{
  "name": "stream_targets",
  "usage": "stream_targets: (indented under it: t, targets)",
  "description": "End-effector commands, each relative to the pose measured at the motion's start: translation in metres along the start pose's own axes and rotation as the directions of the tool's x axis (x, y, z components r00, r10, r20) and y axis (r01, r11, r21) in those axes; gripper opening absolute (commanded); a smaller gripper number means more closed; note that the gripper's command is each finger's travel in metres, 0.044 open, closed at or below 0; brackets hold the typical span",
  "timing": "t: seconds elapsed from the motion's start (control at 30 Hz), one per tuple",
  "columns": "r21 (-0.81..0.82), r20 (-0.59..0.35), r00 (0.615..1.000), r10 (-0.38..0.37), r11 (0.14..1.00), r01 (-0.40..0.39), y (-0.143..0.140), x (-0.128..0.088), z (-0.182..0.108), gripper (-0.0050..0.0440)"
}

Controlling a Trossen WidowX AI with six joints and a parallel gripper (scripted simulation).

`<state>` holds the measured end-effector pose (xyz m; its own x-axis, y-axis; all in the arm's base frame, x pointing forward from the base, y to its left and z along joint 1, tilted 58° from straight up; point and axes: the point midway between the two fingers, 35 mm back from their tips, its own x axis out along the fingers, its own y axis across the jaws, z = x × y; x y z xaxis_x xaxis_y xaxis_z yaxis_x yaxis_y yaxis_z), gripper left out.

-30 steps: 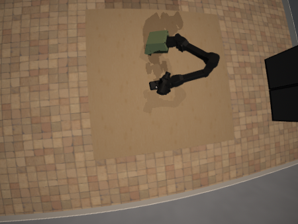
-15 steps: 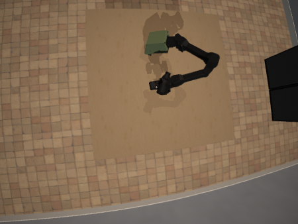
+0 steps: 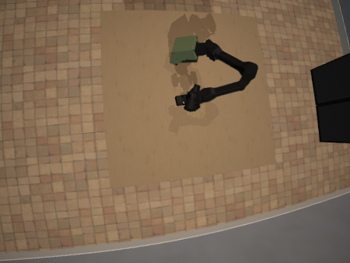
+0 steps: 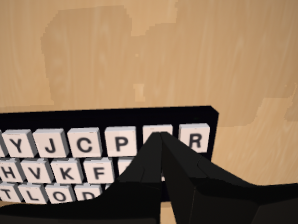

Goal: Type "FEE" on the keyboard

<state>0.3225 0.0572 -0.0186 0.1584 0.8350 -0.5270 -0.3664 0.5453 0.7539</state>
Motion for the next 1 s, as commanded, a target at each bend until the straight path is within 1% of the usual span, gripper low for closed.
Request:
stream_targets:
  t: [0.0, 0.4, 0.5, 0.6, 0.77, 0.8, 0.87, 0.97]
  targets:
    - [0.004, -0.002, 1.0, 0.004, 1.0, -0.004, 0.001, 0.002, -0.001, 0.0]
    - [0.004, -0.002, 1.0, 0.004, 1.0, -0.004, 0.001, 0.001, -0.001, 0.0]
    - [0.004, -0.003, 1.0, 0.002, 1.0, -0.002, 0.0, -0.009, 0.0, 0.0]
    - [0.004, -0.002, 1.0, 0.003, 1.0, -0.003, 0.0, -0.031, -0.001, 0.0]
    - [0.004, -0.002, 1.0, 0.004, 1.0, -0.004, 0.001, -0.033, -0.001, 0.0]
    - [0.015, 0.001, 1.0, 0.005, 1.0, -0.005, 0.001, -0.03, -0.002, 0.0]
    - [0.014, 0.0, 1.0, 0.004, 1.0, -0.004, 0.016, -0.031, -0.005, 0.0]
    - [0.011, -0.002, 1.0, 0.001, 1.0, -0.001, 0.048, -0.032, -0.014, 0.0]
